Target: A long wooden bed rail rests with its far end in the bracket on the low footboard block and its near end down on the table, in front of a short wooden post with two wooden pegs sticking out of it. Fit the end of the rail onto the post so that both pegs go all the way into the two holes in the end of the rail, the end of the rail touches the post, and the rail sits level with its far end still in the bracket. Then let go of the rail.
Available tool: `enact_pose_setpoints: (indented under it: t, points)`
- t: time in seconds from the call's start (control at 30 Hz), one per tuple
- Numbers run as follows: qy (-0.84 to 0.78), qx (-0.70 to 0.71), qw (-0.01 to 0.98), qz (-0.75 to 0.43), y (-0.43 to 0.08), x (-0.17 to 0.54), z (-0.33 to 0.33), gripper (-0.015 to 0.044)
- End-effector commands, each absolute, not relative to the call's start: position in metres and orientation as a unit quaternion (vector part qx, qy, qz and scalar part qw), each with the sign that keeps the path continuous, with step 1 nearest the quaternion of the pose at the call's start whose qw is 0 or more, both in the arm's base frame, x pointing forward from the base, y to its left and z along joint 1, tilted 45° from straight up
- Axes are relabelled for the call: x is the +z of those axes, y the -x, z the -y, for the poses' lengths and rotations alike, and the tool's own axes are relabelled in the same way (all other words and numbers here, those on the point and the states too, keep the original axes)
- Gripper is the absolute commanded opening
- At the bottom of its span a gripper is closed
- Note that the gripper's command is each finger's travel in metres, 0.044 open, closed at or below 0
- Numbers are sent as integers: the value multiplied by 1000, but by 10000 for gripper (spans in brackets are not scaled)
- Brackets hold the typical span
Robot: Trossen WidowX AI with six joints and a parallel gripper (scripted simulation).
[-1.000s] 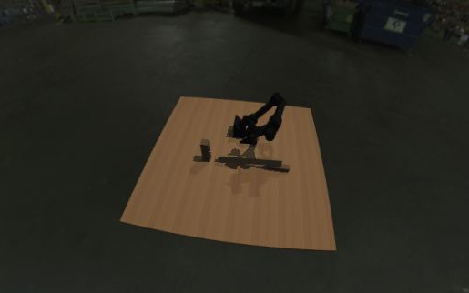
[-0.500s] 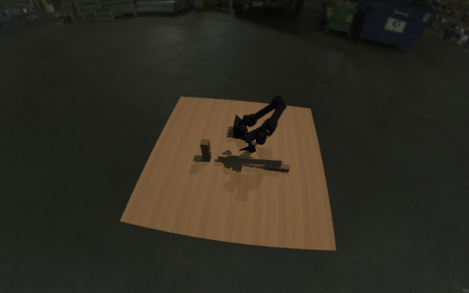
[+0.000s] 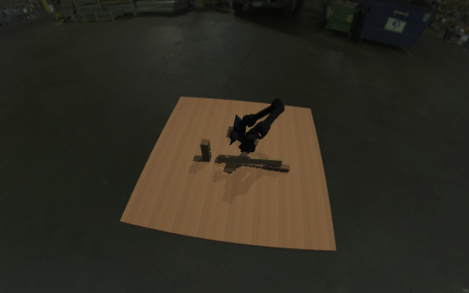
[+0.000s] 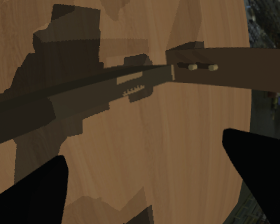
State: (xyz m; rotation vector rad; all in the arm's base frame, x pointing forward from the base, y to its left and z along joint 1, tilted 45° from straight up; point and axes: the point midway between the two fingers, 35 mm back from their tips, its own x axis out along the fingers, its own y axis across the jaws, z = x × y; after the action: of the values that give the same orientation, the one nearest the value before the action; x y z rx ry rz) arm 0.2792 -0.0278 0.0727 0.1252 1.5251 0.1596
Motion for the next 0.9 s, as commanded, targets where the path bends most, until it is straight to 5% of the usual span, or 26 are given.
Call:
enact_pose_setpoints:
  t: [0.0,0.53,0.87]
  points:
    - [92,404,686,-597,-290,47,21,440]
    - [274,657,647,-274,-302,30,19,440]
    - [280,660,645,-263,-303,30,19,440]
